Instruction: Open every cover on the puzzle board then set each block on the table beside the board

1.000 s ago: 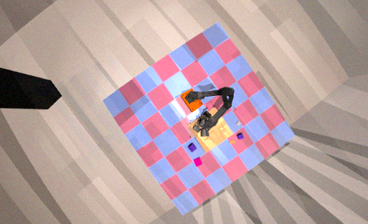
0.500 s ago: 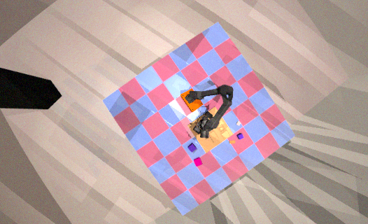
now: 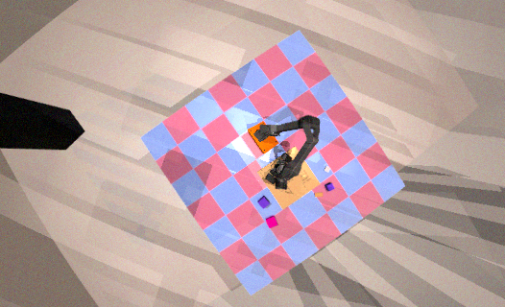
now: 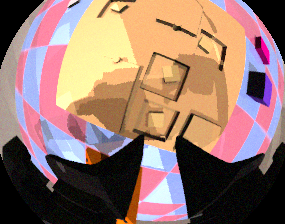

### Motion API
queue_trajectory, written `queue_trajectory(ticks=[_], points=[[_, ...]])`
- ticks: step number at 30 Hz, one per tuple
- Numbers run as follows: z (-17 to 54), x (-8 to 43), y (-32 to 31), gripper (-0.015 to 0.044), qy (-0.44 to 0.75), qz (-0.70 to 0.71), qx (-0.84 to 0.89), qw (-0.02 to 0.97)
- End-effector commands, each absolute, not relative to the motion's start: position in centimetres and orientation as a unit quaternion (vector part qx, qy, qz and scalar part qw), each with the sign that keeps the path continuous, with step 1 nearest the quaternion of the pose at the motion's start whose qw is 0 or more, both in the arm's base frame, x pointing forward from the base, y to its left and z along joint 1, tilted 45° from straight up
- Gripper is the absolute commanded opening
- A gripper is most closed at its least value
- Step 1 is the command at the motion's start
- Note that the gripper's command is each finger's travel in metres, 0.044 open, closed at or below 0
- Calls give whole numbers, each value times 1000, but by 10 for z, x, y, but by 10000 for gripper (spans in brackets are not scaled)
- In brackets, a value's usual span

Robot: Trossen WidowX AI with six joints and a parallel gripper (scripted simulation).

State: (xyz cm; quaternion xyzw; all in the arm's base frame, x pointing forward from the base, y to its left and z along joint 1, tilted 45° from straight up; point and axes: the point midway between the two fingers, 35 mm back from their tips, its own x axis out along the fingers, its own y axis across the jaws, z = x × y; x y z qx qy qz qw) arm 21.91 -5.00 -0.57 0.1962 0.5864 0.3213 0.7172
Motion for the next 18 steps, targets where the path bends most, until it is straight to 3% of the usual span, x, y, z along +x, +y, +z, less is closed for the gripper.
queue_trajectory(ticks=[1, 18], points=[[-14, 219, -40, 144, 587, 322, 201, 715], [-21, 220, -33, 144, 587, 323, 201, 715]])
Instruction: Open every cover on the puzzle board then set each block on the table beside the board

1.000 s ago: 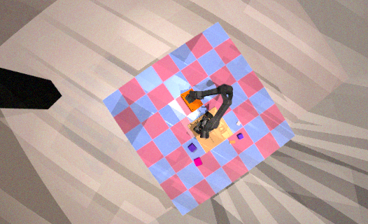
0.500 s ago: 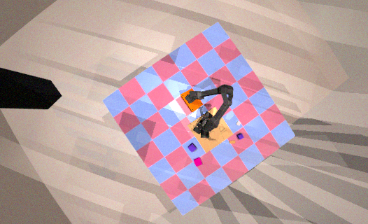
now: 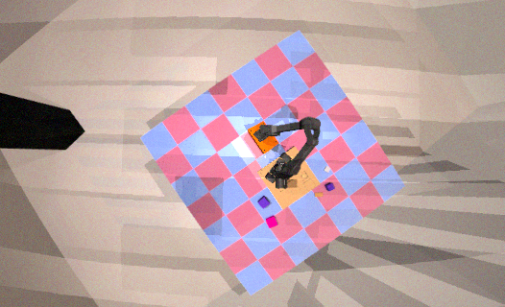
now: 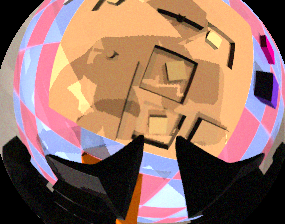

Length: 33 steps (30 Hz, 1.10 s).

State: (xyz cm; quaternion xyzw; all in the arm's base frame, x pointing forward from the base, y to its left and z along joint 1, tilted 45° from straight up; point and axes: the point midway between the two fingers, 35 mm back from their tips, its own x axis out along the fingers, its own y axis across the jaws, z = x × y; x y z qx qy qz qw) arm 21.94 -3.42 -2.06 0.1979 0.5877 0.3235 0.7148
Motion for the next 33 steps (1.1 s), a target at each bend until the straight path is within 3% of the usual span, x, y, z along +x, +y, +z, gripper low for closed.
queue_trajectory(ticks=[1, 33], points=[[-21, 220, -33, 144, 587, 323, 201, 715], [-33, 223, -20, 144, 586, 323, 202, 715]])
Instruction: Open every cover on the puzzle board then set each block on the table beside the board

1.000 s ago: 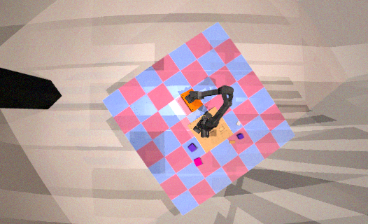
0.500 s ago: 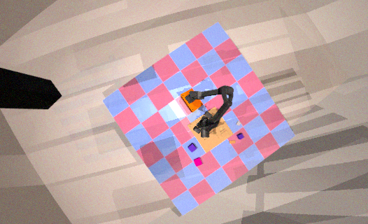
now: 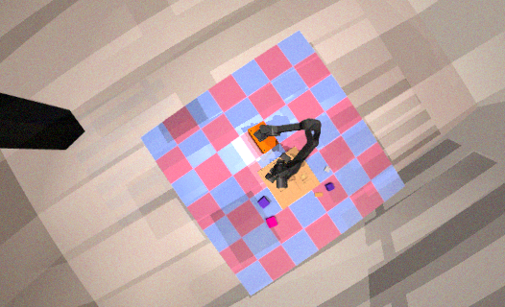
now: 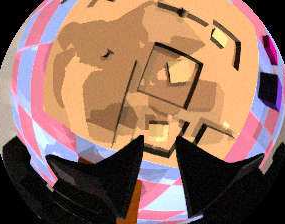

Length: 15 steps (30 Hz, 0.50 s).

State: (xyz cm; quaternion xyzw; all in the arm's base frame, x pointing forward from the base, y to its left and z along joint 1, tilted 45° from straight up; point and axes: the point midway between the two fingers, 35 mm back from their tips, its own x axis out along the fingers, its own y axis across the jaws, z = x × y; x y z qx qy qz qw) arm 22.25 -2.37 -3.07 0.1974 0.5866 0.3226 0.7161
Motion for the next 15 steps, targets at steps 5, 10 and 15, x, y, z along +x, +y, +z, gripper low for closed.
queue_trajectory(ticks=[5, 10, 15], points=[[-36, 223, -16, 144, 586, 323, 202, 715], [-36, 223, -16, 144, 586, 323, 202, 715], [-38, 223, -14, 144, 586, 323, 202, 715]])
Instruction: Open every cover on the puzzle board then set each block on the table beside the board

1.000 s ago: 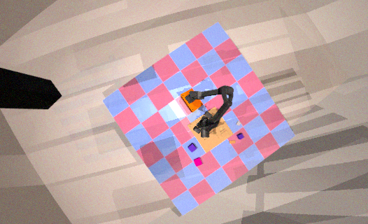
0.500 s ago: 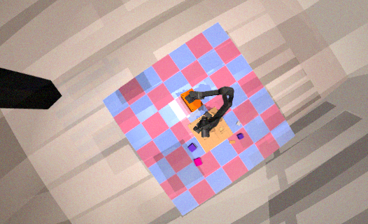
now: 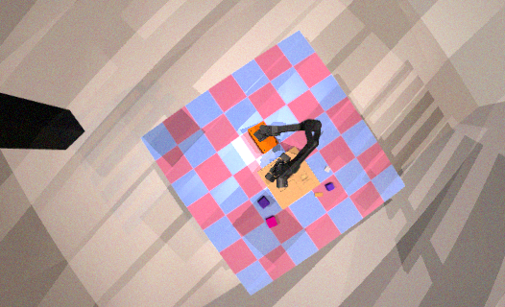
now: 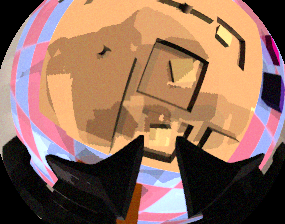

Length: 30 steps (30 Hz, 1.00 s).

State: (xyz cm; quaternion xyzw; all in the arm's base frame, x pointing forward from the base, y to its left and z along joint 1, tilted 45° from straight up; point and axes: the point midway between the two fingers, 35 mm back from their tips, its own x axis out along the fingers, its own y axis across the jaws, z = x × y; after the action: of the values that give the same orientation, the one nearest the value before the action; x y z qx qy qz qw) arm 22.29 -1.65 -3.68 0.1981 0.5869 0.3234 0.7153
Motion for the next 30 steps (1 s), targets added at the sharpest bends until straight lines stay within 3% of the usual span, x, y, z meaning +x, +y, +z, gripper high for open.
queue_trajectory(ticks=[1, 11, 21, 30], points=[[-39, 223, -13, 144, 586, 323, 202, 715], [-44, 224, -8, 144, 586, 323, 202, 715], [-42, 224, -11, 80, 586, 323, 198, 716], [-39, 224, -15, 80, 587, 323, 198, 716]])
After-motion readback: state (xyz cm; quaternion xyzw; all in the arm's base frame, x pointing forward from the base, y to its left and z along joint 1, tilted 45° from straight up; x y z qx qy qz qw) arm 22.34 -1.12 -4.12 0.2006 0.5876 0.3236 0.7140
